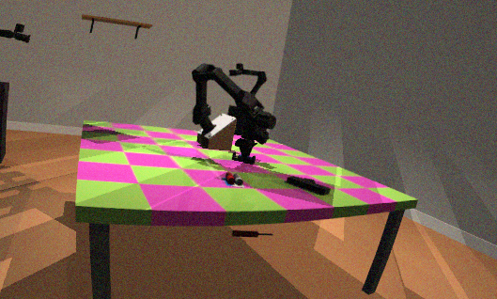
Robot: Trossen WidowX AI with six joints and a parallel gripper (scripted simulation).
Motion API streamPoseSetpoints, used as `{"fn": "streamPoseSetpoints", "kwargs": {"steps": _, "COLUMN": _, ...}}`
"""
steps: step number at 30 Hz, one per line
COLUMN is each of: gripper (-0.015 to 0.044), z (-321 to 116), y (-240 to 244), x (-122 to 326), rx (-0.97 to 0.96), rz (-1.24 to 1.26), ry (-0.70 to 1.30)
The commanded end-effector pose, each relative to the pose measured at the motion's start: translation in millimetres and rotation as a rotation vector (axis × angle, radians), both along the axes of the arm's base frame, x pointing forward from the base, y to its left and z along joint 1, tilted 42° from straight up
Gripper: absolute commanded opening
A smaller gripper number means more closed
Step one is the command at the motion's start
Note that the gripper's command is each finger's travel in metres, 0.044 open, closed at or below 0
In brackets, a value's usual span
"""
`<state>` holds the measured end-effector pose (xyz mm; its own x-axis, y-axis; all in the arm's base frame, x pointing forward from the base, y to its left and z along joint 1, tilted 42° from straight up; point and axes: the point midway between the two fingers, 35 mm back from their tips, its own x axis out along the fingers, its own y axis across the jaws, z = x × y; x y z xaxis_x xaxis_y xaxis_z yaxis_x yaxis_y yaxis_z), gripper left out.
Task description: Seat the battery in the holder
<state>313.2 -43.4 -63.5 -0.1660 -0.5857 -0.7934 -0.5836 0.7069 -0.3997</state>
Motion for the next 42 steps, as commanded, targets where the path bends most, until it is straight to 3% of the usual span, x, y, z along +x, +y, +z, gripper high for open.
{"fn": "streamPoseSetpoints", "kwargs": {"steps": 1, "gripper": 0.0172, "z": 2, "y": 2, "x": 1, "rx": 0.000, "rz": -0.003, "ry": -0.003}}
{"fn": "streamPoseSetpoints", "kwargs": {"steps": 9, "gripper": 0.0172, "z": 11, "y": 10, "x": 2, "rx": 0.001, "rz": 0.000, "ry": 0.000}}
{"fn": "streamPoseSetpoints", "kwargs": {"steps": 19, "gripper": 0.0435, "z": 64, "y": 56, "x": 10, "rx": 0.004, "rz": 0.000, "ry": 0.000}}
{"fn": "streamPoseSetpoints", "kwargs": {"steps": 42, "gripper": 0.0440, "z": 66, "y": 57, "x": 12, "rx": 0.004, "rz": 0.000, "ry": 0.000}}
